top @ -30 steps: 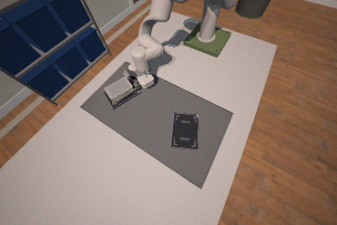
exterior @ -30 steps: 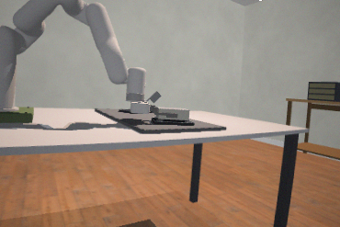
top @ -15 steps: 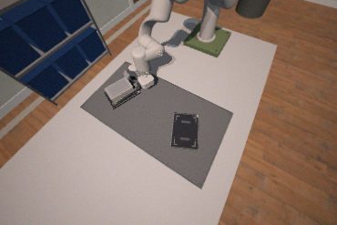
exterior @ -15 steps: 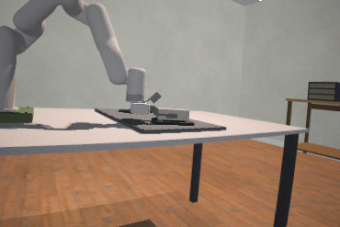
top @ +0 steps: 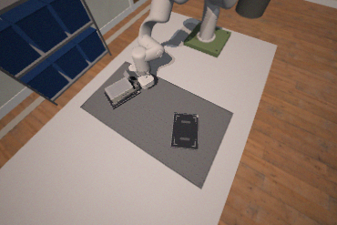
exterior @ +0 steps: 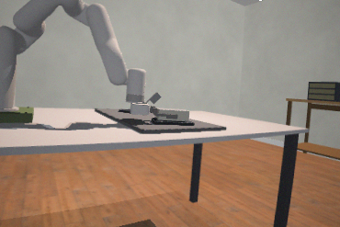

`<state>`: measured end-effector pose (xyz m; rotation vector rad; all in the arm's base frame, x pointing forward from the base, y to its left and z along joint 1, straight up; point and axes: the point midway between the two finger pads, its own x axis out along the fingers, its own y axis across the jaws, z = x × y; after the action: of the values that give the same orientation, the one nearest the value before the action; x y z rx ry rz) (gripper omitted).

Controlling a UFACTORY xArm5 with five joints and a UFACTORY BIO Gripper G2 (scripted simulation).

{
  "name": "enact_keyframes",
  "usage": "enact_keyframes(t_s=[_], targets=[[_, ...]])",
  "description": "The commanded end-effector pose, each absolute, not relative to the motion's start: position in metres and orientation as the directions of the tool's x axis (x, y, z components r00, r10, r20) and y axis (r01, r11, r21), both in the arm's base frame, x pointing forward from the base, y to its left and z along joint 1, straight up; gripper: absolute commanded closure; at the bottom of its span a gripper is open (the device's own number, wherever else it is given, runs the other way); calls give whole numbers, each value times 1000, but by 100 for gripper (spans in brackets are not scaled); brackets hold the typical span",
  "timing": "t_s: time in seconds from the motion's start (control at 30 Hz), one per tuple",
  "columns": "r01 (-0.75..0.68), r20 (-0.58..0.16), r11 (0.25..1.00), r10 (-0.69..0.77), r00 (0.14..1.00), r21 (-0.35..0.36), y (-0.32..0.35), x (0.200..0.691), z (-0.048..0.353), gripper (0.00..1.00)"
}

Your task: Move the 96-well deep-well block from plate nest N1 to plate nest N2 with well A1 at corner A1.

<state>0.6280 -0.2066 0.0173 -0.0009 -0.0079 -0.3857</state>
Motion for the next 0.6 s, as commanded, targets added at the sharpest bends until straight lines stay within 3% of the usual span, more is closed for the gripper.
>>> enact_keyframes(t_s=[0.0,0.23,0.27,0.57], targets=[[376,12,927,-376,926,1,-207,629,19,100],[376,12,927,-376,926,1,-207,629,18,100],[376,12,927,-376,926,1,-207,629,18,63],[376,12,927,-376,926,1,-207,629,18,63]])
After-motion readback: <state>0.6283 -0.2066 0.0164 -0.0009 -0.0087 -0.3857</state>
